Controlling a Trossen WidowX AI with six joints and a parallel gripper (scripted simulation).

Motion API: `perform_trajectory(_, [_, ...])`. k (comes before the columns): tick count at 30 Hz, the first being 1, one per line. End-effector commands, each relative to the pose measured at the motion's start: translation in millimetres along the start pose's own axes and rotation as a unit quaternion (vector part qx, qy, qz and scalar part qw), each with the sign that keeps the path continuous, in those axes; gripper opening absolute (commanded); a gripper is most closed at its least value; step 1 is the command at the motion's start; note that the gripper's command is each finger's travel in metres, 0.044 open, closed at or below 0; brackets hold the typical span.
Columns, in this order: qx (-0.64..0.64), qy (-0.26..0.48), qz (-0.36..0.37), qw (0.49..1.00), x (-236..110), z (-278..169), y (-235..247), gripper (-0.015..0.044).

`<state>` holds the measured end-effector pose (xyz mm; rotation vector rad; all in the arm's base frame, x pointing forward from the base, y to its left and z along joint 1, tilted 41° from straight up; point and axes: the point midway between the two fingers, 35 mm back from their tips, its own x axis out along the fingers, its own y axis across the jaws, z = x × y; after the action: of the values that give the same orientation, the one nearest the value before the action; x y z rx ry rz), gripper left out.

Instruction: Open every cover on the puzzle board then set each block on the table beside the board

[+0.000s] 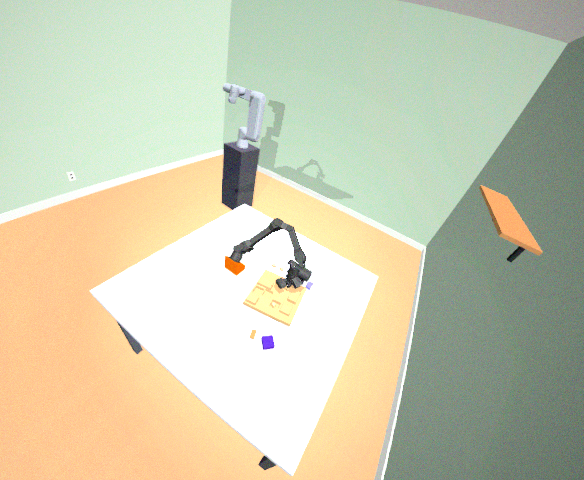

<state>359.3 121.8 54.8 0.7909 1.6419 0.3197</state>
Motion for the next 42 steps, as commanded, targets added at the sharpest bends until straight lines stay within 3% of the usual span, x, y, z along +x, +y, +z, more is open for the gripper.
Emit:
perform_trajectory(1, [-0.001, 0.0, 0.001, 1.0, 1.3, 0.1, 1.1, 0.0])
perform_trajectory(16, [-0.001, 0.0, 0.001, 1.0, -12.1, -0.5, -2.0, 0.0])
perform_trajectory(22, [0.001, 0.001, -0.001, 1.0, -31.9, 0.2, -2.0, 0.0144])
perform_trajectory(29, [-0.001, 0.0, 0.0, 1.0, -63.6, -0.5, -2.0, 0.0144])
perform_trajectory(42, [-0.001, 0.0, 0.0, 1.0, -41.6, 0.0, -1.5, 0.0144])
